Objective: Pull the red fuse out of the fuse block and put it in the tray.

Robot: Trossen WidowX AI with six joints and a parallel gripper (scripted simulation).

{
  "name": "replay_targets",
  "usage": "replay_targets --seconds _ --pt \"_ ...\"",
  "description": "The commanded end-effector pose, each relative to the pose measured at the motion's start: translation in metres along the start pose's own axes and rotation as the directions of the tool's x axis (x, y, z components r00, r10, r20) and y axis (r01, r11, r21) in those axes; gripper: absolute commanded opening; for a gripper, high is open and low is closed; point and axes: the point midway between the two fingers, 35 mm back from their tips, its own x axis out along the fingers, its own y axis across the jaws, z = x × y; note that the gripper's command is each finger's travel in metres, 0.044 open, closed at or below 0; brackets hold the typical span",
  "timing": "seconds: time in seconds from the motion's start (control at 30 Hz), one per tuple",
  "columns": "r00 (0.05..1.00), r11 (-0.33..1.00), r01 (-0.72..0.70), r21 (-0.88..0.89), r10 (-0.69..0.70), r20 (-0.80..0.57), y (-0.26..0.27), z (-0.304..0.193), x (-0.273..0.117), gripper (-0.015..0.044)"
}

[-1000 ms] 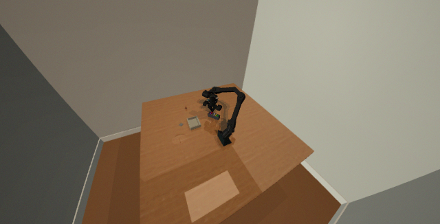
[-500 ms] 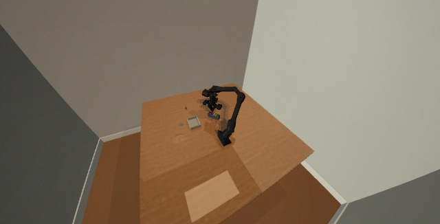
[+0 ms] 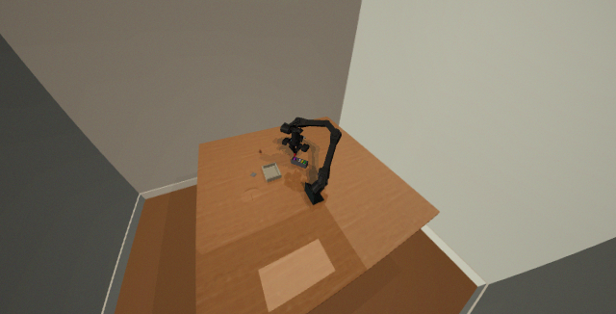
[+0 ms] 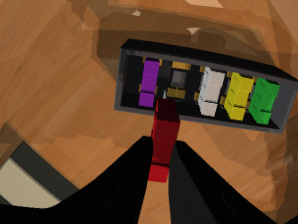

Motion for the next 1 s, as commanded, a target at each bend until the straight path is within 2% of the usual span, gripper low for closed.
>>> replay_targets --seconds 0.0,0.97 --pt "1.000 1.000 0.001 -0.004 -0.001 -0.008 0.013 -0.014 -0.001 0.0000" --pt "1.000 1.000 0.000 -0.001 0.000 -0.010 0.103 -0.159 0.000 0.0000"
